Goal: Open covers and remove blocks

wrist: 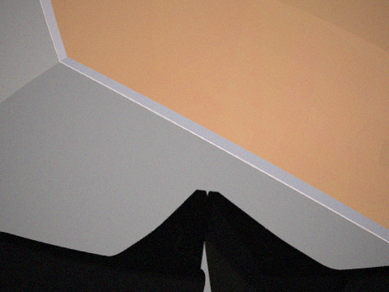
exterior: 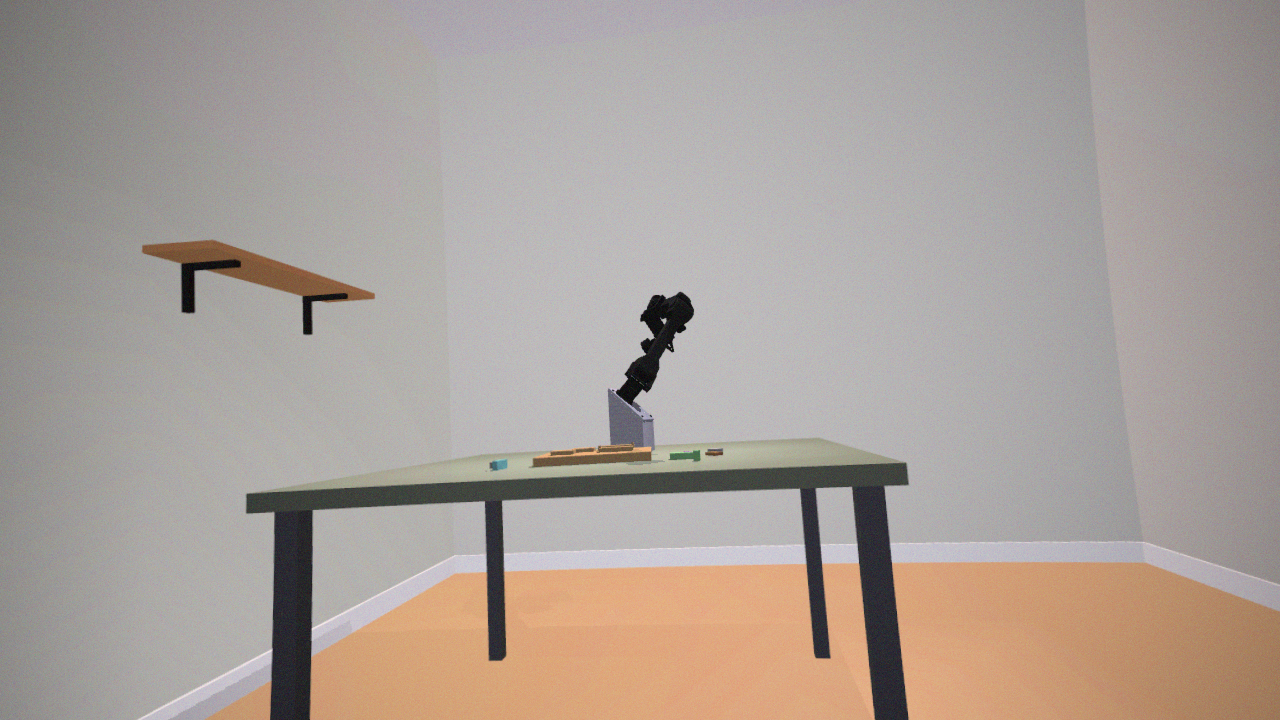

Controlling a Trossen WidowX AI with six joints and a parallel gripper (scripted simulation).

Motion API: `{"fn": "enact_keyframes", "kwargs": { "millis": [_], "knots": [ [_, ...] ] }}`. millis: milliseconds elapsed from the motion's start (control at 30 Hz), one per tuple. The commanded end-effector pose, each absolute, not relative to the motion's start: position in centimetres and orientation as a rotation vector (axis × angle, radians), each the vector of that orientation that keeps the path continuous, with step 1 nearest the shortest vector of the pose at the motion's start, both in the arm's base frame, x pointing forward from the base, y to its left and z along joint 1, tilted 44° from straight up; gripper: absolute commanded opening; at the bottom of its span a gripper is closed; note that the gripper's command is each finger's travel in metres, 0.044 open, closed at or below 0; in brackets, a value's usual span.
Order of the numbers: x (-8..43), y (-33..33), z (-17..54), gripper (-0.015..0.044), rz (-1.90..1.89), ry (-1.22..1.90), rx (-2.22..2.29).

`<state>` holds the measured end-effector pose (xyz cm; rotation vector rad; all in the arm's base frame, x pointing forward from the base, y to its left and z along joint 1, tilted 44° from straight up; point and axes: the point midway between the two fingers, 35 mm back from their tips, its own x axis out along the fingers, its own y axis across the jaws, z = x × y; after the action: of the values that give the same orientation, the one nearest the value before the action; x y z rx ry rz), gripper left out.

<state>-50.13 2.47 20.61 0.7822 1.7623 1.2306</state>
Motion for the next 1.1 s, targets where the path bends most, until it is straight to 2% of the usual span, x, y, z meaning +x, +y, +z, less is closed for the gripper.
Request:
{"fn": "enact_keyframes", "kwargs": {
  "millis": [0,1067],
  "knots": [
    [-50.3,0.4,19.6,0.0,1.298,1.744,0.672],
    [-47.9,-14.9,14.1,0.0,1.703,1.624,0.046]
  ]
}}
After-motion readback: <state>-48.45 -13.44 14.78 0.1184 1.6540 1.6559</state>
